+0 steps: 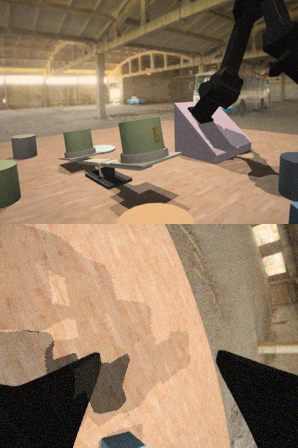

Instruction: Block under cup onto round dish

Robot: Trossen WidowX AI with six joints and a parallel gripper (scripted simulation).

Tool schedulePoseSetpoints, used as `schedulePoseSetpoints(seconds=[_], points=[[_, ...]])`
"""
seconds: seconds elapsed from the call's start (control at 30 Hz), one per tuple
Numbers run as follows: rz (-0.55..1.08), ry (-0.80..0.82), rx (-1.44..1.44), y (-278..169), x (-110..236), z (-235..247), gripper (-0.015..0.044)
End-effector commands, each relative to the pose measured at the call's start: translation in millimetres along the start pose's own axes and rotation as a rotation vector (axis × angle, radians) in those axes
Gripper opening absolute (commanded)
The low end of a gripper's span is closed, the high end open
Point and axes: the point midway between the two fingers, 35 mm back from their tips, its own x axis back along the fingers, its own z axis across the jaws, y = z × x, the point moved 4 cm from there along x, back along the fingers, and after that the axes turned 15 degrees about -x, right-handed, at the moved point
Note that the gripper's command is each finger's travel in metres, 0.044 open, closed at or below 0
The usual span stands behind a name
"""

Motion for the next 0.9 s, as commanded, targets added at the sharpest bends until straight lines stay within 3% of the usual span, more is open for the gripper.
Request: schedulePoseSetpoints(seconds=[0.0,0.87], points=[[0.094,0.001,-0.063,-25.5,7.3,-7.0,0.044],[0.603,-0.119,-0.607,-156.9,108.9,-14.7,0.044]])
